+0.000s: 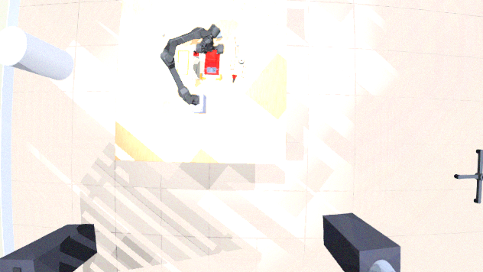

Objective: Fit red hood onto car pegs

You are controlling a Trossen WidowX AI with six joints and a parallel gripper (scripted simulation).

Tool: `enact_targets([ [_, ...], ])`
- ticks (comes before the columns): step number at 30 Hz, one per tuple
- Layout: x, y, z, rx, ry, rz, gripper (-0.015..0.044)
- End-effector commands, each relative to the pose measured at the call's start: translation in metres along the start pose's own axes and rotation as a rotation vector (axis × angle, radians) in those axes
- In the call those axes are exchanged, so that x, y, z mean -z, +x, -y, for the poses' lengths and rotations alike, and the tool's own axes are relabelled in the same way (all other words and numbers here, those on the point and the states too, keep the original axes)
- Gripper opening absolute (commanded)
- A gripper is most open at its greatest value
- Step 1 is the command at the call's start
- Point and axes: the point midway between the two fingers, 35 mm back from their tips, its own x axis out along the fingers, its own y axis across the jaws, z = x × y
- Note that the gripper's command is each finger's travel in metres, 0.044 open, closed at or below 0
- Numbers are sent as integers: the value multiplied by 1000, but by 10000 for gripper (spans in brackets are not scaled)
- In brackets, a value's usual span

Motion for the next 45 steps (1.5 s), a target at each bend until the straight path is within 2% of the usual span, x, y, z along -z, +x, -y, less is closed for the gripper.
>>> enact_targets([
  [1, 0, 3, 0, -3, 4, 0, 0],
  [41, 0, 15, -1, -1, -1, 1, 0],
  [45, 0, 16, -1, -1, -1, 0, 105],
])
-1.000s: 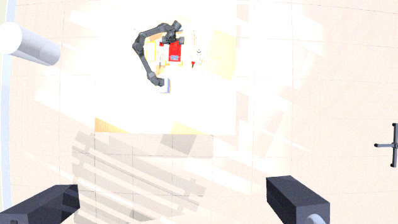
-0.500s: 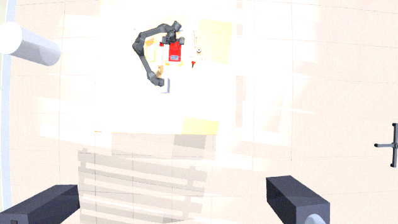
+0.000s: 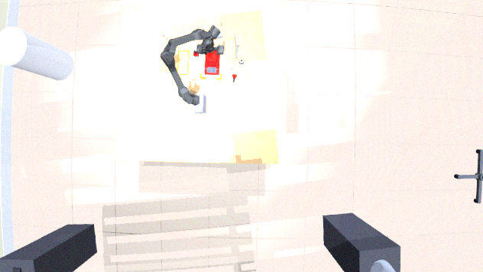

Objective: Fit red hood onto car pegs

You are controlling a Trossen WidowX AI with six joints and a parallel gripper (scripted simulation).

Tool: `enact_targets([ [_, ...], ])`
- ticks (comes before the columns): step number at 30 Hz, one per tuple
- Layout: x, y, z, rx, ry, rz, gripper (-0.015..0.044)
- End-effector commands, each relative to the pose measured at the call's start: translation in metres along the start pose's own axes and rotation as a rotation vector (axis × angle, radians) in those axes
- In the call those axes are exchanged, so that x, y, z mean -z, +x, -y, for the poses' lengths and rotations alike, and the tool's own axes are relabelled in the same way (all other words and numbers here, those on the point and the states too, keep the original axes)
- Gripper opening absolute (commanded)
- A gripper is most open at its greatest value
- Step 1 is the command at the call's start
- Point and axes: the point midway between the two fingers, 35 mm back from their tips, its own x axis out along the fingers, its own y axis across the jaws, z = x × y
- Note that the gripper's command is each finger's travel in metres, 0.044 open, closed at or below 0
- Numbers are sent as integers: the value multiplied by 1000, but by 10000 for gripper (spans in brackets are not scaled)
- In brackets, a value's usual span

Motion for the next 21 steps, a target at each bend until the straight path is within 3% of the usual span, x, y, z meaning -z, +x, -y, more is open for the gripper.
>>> enact_targets([
  [1, 0, 0, 0, 0, 0, 0, 131],
  [13, 0, 0, 0, 0, 0, 0, 440],
  [17, -1, -6, 0, 1, 0, 0, 440],
  [21, -2, -36, 1, 5, 0, -2, 440],
])
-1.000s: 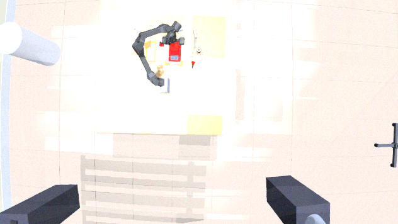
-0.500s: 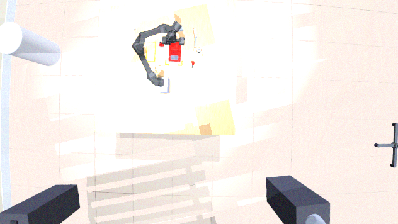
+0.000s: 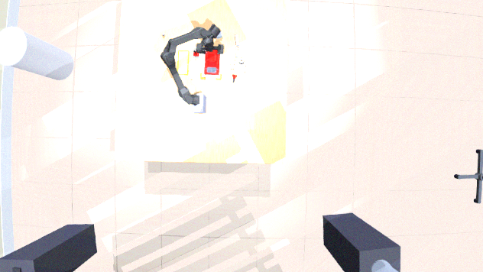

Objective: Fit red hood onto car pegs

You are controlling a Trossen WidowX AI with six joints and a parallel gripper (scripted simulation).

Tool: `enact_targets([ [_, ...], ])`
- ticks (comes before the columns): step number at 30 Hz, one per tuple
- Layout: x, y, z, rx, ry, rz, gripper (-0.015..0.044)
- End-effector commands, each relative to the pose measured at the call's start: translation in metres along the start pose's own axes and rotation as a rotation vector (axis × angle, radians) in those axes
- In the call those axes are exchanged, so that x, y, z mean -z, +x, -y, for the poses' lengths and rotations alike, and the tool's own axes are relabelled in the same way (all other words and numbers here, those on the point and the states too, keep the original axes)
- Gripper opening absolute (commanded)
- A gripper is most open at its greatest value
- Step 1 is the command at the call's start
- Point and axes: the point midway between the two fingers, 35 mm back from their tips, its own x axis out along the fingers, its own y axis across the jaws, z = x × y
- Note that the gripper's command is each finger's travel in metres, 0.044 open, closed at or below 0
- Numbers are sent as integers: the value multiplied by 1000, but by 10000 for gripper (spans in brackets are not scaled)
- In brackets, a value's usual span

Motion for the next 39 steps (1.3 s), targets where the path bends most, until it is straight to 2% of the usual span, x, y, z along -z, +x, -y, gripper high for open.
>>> enact_targets([
  [1, -2, -32, 1, 9, -6, 7, 440],
  [5, 0, -56, 0, 10, -6, 5, 440],
  [39, 0, -56, 0, 10, -6, 5, 440],
])
